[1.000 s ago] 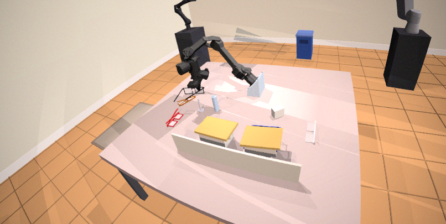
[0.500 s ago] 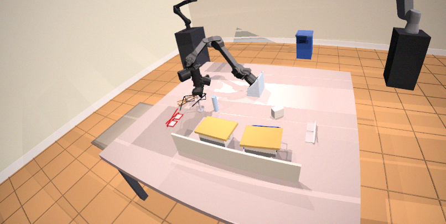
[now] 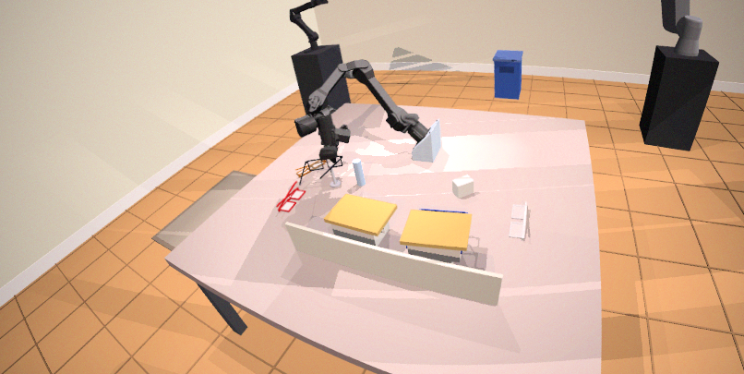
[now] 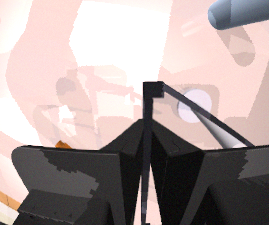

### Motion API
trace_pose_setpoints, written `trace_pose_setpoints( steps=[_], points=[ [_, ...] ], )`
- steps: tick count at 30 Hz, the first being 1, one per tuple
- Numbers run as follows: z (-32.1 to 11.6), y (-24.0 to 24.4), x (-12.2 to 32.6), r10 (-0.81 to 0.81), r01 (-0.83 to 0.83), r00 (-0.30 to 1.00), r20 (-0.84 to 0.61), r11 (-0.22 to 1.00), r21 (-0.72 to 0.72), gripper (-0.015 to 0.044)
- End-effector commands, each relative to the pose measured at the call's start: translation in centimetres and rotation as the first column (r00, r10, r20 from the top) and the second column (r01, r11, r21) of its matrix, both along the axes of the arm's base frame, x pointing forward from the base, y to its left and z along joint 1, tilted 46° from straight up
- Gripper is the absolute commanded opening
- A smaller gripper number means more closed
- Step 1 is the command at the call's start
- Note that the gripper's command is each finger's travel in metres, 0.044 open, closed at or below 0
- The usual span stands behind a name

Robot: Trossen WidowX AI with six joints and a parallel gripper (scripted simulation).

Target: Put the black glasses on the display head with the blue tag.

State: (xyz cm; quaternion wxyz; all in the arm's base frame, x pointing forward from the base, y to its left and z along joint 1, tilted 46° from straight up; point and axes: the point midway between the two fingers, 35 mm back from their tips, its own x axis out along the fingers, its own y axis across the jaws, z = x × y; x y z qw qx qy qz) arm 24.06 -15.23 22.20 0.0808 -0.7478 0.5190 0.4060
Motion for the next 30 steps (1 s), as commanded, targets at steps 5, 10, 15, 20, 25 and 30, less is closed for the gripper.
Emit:
trace_pose_setpoints(
  steps=[5, 10, 15, 20, 25, 30],
  points=[
    [0.5, -0.4, 0.1, 0.003, -0.003, 1.0, 0.001, 1.0, 0.0, 0.0],
    [0.8, -0.7, 0.1, 0.003, -0.003, 1.0, 0.002, 1.0, 0.0, 0.0],
    [1.0, -0.9, 0.1, 0.003, -0.003, 1.0, 0.002, 1.0, 0.0, 0.0],
    [1.3, -1.1, 0.2, 0.003, -0.003, 1.0, 0.002, 1.0, 0.0, 0.0],
    [1.5, -1.4, 0.2, 0.003, -0.003, 1.0, 0.002, 1.0, -0.001, 0.0],
    [1.8, -1.6, 0.3, 0.003, -0.003, 1.0, 0.002, 1.0, -0.001, 0.0]
  ],
)
